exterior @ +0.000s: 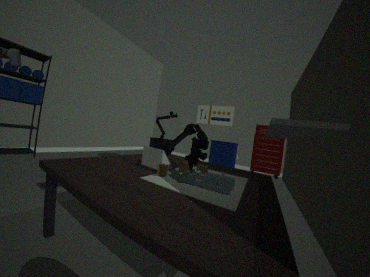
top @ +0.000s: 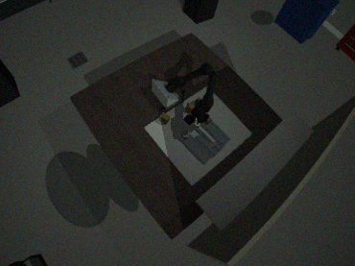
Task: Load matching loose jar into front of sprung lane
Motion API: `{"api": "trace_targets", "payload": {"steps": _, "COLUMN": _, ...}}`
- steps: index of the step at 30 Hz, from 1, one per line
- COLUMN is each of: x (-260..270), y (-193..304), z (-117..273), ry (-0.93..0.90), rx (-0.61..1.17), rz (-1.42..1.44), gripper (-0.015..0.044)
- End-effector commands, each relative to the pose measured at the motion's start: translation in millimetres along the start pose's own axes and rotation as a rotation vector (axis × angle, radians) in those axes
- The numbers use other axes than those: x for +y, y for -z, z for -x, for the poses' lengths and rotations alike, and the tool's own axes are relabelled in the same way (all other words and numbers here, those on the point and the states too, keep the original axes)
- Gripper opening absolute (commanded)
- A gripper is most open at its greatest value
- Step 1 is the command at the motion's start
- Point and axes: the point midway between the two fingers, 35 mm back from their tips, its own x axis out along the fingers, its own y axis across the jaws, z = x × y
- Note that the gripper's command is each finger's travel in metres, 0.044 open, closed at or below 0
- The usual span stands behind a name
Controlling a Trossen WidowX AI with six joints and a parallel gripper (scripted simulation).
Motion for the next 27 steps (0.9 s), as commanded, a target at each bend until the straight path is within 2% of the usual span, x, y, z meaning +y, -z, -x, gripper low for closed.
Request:
{"api": "trace_targets", "payload": {"steps": 1, "x": 0.5, "y": -8.2, "z": 2.3, "ry": -0.001, "rx": -0.02, "rz": 0.009, "gripper": 0.0}}
{"api": "trace_targets", "payload": {"steps": 27, "x": 1.5, "y": -20.1, "z": 3.4, "ry": -0.001, "rx": -0.021, "rz": 0.009, "gripper": 0.0}}
